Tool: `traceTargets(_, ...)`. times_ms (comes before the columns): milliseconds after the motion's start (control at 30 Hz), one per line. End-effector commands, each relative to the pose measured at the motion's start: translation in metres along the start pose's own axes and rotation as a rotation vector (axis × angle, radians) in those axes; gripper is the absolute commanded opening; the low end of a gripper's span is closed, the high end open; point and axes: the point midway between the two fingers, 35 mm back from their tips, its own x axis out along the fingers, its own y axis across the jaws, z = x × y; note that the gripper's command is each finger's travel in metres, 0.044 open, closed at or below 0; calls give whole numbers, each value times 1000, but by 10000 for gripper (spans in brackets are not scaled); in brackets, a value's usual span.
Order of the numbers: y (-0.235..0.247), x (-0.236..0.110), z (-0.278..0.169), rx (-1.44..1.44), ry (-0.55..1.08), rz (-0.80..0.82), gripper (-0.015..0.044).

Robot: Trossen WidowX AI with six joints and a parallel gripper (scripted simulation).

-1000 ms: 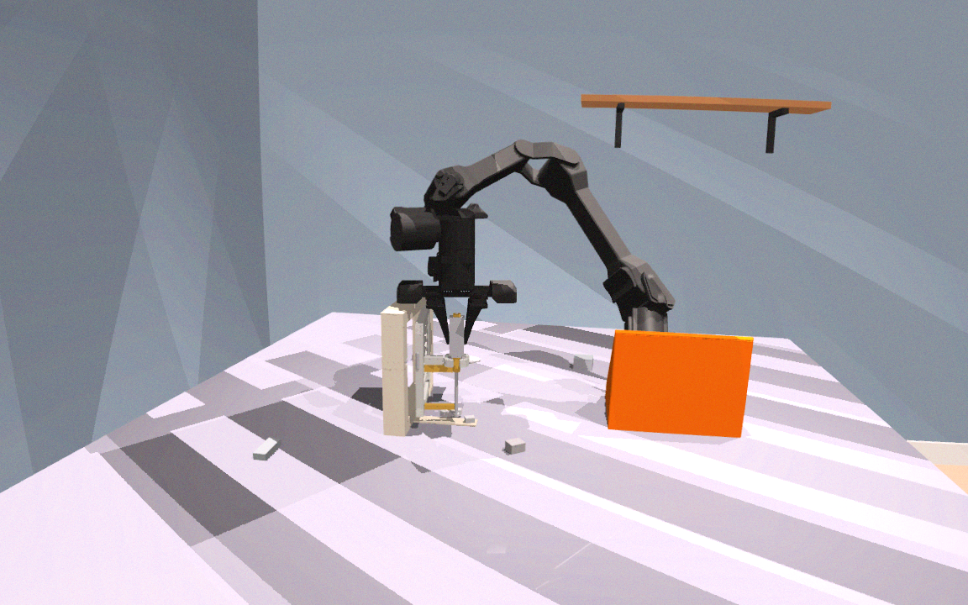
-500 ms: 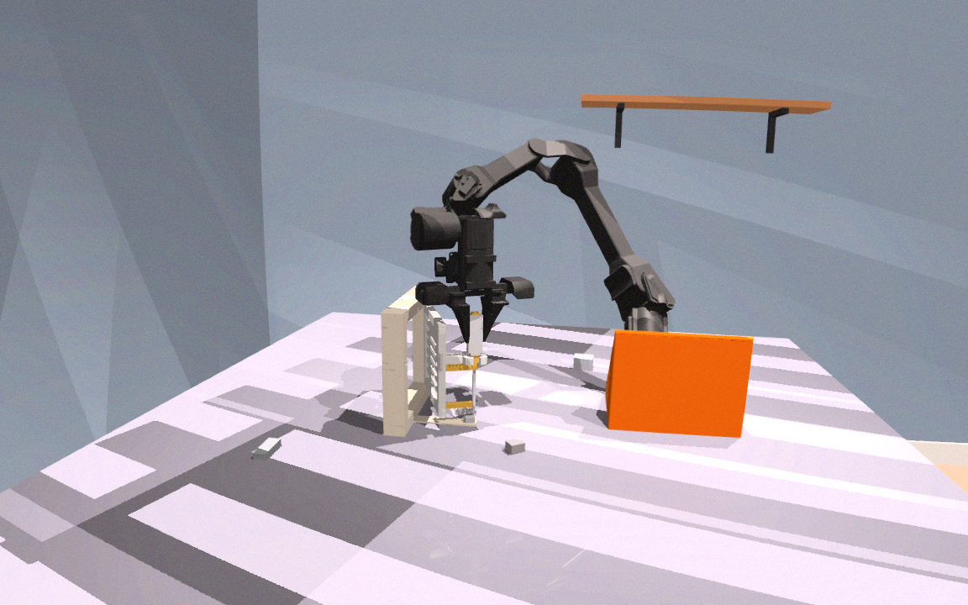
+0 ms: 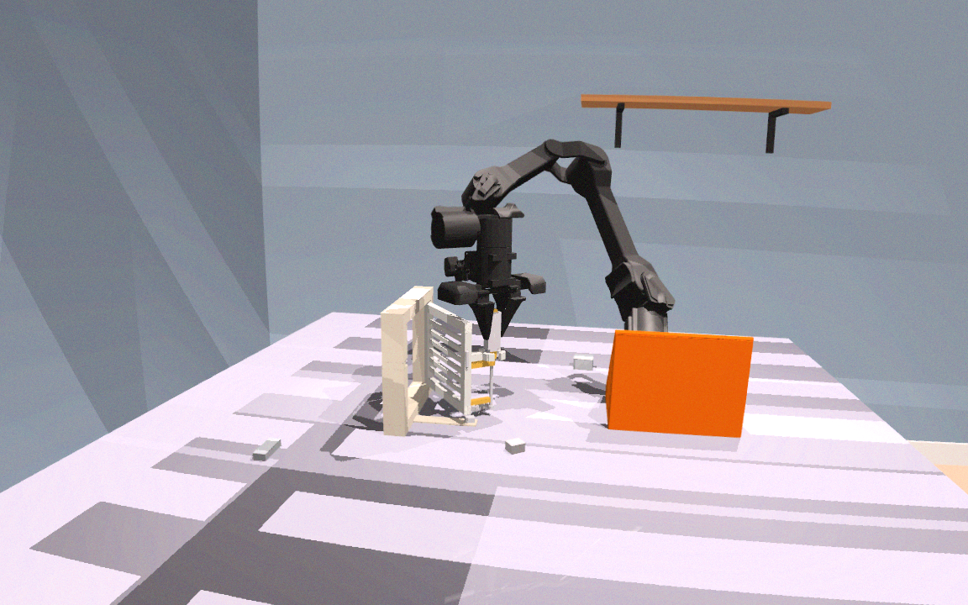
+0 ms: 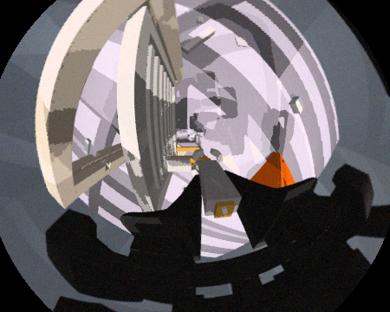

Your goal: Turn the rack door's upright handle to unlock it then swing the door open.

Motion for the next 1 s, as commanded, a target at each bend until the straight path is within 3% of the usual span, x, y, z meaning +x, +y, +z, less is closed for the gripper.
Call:
traceTargets(0,-8,-1,2,-73,-2,8,18)
traceTargets(967,-69,0,32,-526,-4,3,18)
